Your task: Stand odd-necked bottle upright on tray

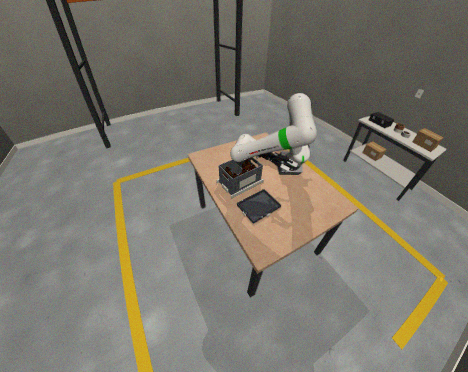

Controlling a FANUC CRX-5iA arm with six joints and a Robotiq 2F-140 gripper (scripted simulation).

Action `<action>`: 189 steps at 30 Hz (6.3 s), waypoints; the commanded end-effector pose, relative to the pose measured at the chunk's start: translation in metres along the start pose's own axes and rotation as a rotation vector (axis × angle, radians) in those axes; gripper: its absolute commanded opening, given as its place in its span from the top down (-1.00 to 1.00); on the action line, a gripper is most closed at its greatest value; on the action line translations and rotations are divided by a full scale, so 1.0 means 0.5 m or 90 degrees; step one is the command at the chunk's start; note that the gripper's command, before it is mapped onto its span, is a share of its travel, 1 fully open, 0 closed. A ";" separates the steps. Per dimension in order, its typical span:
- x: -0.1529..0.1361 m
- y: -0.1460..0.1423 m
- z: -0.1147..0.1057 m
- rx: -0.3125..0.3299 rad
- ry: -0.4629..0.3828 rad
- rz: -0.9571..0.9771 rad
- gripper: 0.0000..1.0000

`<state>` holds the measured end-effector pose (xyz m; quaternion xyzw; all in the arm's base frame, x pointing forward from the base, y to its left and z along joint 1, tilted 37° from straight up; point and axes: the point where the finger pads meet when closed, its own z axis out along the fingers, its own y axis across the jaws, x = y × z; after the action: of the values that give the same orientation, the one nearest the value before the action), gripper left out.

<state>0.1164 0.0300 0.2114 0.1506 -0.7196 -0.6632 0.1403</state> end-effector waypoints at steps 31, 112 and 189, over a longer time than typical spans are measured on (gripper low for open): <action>-0.271 0.089 0.090 0.151 0.115 -0.534 -1.00; -0.128 -0.210 -0.746 0.784 -0.170 -0.434 0.80; -0.130 -0.213 -0.745 0.784 -0.170 -0.434 0.12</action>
<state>0.3287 -0.2913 0.1352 0.3366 -0.8869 -0.1568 -0.2748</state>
